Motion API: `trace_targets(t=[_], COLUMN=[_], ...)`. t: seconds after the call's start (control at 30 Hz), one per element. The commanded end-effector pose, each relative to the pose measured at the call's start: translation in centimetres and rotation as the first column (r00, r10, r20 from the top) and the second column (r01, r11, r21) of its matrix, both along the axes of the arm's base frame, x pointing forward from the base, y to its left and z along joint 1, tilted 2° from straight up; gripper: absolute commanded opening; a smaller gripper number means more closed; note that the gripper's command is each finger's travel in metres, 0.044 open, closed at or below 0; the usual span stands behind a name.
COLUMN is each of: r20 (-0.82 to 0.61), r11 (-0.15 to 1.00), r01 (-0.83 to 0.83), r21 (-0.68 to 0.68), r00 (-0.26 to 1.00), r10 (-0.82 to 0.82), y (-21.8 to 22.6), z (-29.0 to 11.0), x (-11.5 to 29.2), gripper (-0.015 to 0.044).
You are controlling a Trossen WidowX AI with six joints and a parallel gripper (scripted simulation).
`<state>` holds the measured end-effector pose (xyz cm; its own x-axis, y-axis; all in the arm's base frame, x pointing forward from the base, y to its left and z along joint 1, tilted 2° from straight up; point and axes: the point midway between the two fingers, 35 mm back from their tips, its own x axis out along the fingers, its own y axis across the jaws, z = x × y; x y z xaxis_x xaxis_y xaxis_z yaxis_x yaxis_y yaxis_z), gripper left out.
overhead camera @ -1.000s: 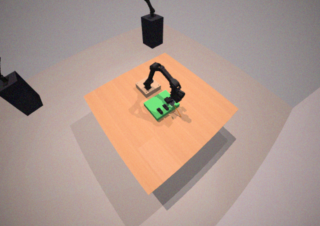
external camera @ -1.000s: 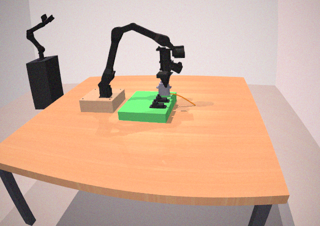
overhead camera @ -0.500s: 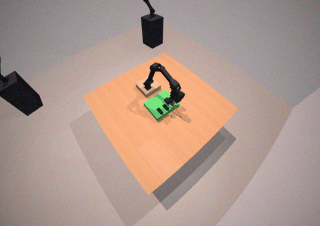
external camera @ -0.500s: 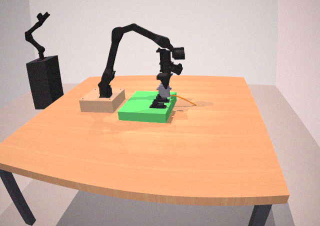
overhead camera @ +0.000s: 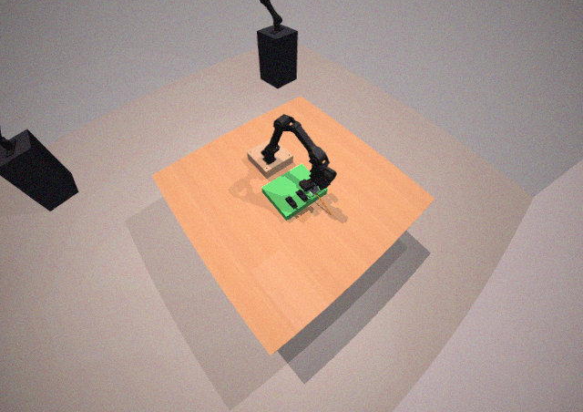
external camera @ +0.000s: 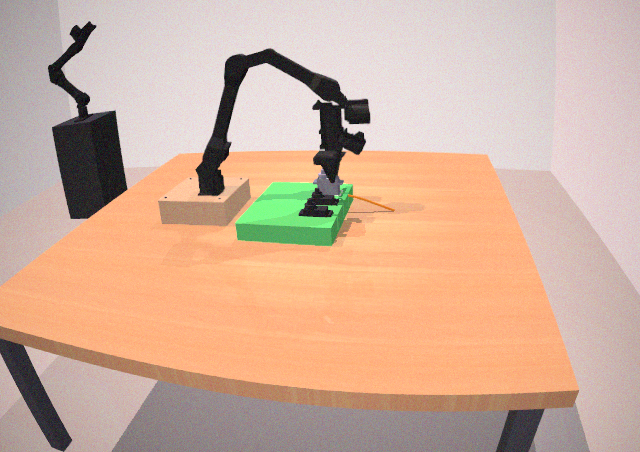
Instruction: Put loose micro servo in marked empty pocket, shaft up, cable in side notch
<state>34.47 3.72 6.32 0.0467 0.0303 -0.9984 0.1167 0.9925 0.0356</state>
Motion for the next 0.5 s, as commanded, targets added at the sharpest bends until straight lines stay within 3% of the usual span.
trace_targets(t=[0.0, 0.47], r20=[0.001, 0.001], r11=[1.0, 1.0], r01=[-0.003, -0.003], r21=[-0.001, -0.001], r00=[1.0, 1.0], r10=[0.003, 0.003], y=[0.0, 0.0], z=[-0.4, -1.6], x=[0.0, 0.1], gripper=[0.0, 0.0])
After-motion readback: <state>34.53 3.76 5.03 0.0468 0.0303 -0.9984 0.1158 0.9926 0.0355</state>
